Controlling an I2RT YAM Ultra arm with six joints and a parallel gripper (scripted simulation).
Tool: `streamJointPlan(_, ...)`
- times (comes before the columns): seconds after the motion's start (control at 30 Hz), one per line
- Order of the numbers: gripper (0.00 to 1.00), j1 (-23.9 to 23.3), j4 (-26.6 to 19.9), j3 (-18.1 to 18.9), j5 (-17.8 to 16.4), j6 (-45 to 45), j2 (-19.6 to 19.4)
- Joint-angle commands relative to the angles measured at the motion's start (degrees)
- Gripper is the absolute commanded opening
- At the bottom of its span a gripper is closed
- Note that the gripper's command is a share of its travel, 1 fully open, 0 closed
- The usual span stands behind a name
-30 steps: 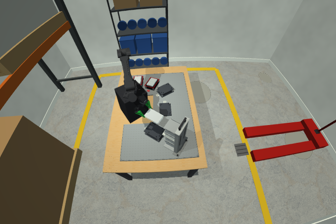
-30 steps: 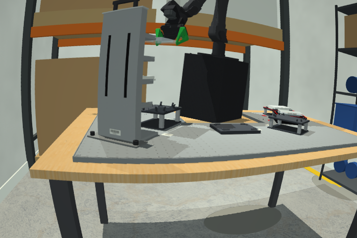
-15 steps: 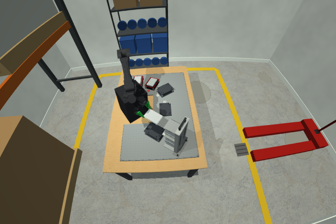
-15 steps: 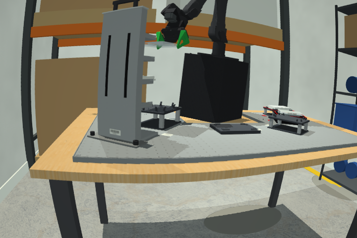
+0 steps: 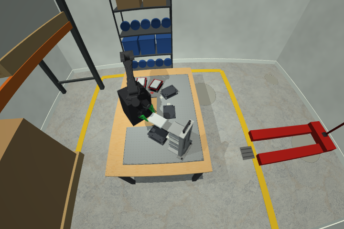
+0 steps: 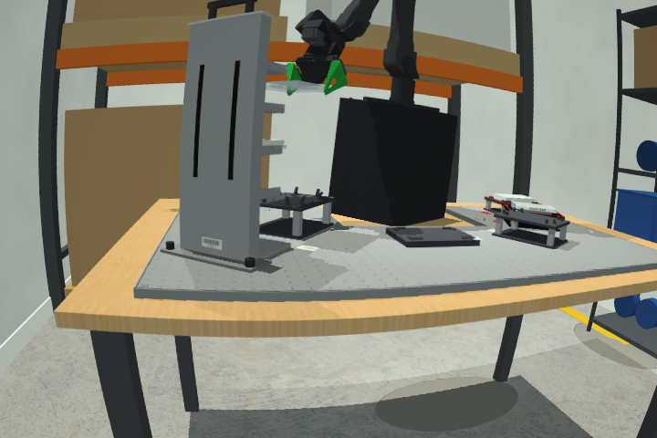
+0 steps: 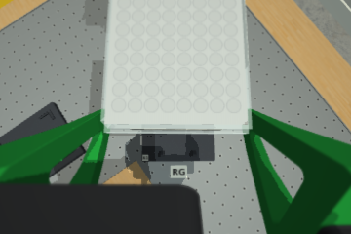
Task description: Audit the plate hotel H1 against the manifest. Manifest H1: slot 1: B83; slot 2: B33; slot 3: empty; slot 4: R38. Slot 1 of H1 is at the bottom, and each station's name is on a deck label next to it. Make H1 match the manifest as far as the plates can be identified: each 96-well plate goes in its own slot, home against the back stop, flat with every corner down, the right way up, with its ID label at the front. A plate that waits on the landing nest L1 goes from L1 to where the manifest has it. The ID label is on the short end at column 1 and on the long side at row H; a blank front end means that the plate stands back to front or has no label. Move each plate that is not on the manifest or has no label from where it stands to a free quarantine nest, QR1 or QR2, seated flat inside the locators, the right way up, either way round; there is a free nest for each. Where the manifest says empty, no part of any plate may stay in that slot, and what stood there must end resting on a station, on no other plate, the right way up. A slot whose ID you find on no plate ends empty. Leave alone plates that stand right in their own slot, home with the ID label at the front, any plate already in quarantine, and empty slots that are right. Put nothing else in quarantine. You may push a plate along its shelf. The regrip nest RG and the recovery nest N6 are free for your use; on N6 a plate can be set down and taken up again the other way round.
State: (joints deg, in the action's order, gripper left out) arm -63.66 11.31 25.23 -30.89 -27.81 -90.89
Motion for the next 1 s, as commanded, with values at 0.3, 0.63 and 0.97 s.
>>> streamJointPlan(0.3,0.86,0.82,7.03,-1.85,-0.71,0.54,-4.18)
streamJointPlan(0.63,0.86,1.04,10.97,-2.57,-0.46,0.76,-7.16)
streamJointPlan(0.97,0.86,1.36,14.09,-2.63,-0.34,0.93,-9.66)
